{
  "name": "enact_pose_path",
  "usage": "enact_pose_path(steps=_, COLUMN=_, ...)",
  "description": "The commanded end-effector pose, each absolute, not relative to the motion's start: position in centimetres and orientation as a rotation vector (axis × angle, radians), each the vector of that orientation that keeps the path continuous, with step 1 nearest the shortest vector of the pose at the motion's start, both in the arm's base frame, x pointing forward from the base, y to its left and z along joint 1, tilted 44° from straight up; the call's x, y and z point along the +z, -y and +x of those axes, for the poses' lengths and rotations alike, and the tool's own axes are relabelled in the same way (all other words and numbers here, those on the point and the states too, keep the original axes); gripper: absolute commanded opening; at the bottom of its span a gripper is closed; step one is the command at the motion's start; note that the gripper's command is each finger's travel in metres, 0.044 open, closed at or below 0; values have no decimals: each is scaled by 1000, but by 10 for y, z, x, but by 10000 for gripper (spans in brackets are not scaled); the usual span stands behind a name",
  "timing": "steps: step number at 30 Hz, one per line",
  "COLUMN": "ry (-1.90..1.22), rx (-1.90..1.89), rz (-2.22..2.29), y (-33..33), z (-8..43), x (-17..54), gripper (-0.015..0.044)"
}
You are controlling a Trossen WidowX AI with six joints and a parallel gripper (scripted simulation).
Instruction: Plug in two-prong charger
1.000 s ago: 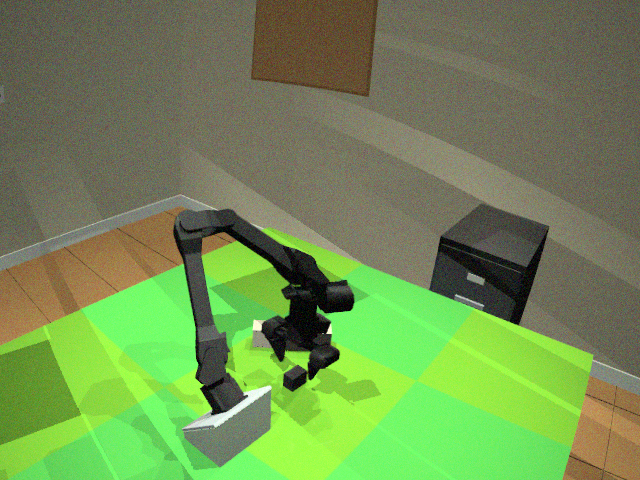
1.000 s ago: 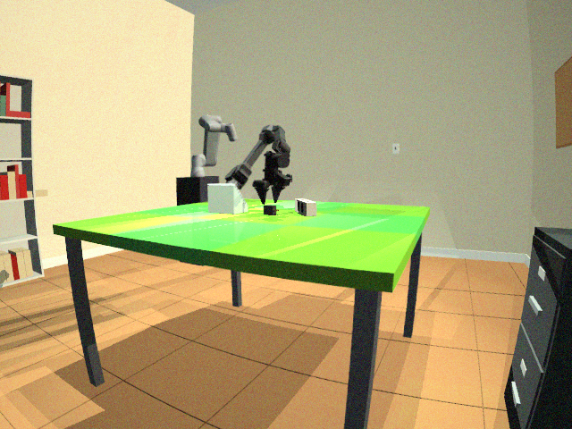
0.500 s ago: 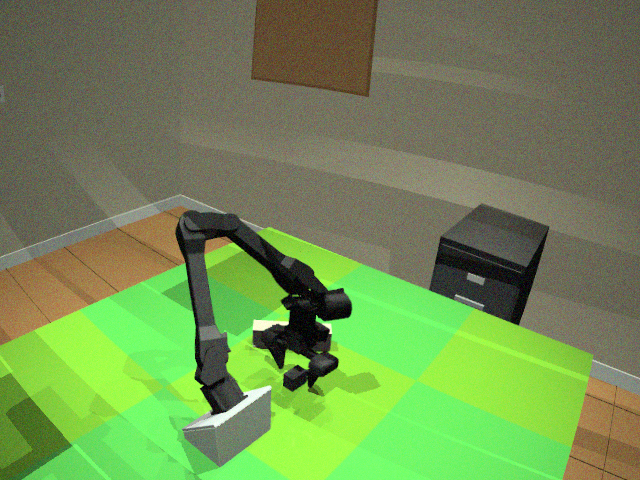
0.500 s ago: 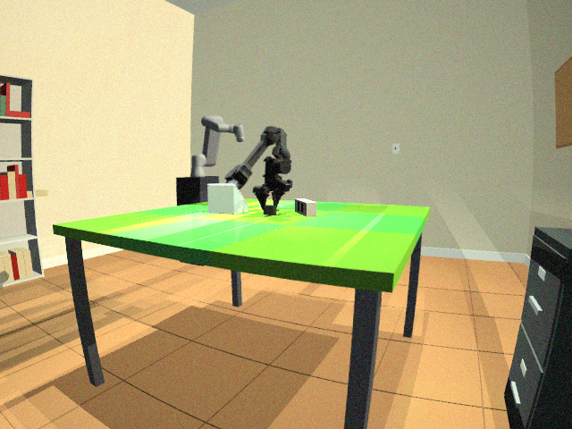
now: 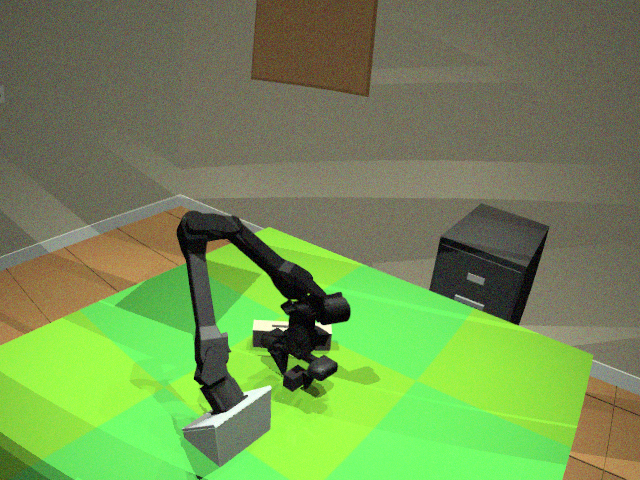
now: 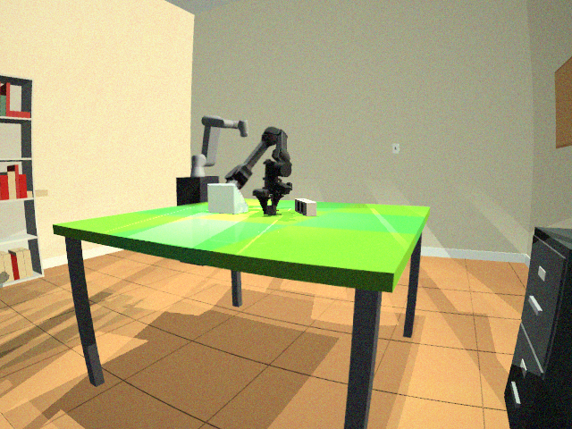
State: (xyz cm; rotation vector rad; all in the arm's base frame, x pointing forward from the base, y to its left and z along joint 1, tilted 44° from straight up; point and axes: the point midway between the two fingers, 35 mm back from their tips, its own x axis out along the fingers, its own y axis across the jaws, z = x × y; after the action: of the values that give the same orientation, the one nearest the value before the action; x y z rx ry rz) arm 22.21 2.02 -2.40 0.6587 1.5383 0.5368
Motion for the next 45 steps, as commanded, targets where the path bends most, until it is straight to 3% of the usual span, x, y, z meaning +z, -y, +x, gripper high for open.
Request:
enact_pose_path(steps=1, ry=-1539, rx=538, rz=658, y=-20, z=222, x=-24, gripper=230)
enact_pose_path(steps=5, ry=-1539, rx=538, rz=658, y=-20, z=222, x=-24, gripper=125)
enact_pose_path(steps=12, ry=-1539, rx=538, rz=658, y=-20, z=222, x=-24, gripper=78)
enact_pose_path(steps=15, ry=-1539, rx=537, rz=658, y=-17, z=222, x=-21, gripper=0)
enact_pose_path(steps=28, ry=-1540, rx=536, rz=664, y=17, z=219, x=14, gripper=0)
enact_pose_path(steps=45, ry=-1424, rx=731, rz=410, y=6, z=238, x=3, gripper=0)
